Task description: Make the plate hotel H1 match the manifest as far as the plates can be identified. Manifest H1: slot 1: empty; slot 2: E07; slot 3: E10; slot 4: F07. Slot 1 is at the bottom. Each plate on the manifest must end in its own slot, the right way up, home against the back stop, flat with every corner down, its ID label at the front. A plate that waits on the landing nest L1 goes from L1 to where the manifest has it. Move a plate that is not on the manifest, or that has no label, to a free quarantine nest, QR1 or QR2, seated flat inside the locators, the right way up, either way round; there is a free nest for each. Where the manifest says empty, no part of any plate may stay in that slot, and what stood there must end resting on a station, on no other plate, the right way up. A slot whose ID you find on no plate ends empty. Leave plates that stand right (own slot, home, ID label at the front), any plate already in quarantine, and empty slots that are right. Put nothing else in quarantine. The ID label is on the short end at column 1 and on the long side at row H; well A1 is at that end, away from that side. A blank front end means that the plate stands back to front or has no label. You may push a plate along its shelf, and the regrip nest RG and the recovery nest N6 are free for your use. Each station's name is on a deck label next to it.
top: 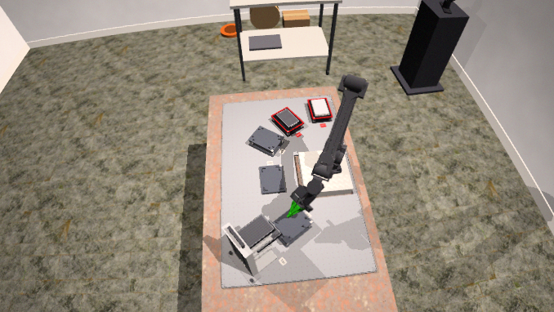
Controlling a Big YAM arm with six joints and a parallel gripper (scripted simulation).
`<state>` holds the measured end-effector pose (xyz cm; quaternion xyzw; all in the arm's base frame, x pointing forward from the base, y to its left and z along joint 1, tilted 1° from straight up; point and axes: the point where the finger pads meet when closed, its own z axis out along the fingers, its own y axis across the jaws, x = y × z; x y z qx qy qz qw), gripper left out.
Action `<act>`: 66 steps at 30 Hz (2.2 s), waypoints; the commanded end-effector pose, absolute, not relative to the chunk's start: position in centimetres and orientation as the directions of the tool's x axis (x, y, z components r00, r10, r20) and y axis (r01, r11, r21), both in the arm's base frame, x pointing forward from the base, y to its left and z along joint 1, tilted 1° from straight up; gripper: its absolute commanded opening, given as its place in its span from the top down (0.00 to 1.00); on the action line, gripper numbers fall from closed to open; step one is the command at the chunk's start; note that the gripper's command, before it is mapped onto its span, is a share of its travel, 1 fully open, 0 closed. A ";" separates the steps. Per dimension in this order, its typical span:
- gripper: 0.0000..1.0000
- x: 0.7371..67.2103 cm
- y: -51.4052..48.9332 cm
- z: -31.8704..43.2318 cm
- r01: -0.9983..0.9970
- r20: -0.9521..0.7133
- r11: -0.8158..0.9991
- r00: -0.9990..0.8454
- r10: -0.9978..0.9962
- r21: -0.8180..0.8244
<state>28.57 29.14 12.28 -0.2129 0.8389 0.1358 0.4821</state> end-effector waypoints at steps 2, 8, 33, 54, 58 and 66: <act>1.00 29.4 31.0 14.4 -0.494 -0.891 0.867 -0.418 -0.178 0.059; 1.00 30.7 31.2 15.3 -0.485 -0.899 0.873 -0.405 -0.169 0.054; 1.00 32.1 31.9 15.3 -0.487 -0.899 0.872 -0.401 -0.176 0.047; 1.00 33.2 32.4 15.3 -0.487 -0.899 0.872 -0.400 -0.176 0.045; 1.00 33.4 32.6 15.3 -0.487 -0.899 0.872 -0.400 -0.177 0.045; 1.00 33.9 32.8 15.2 -0.487 -0.900 0.872 -0.399 -0.177 0.045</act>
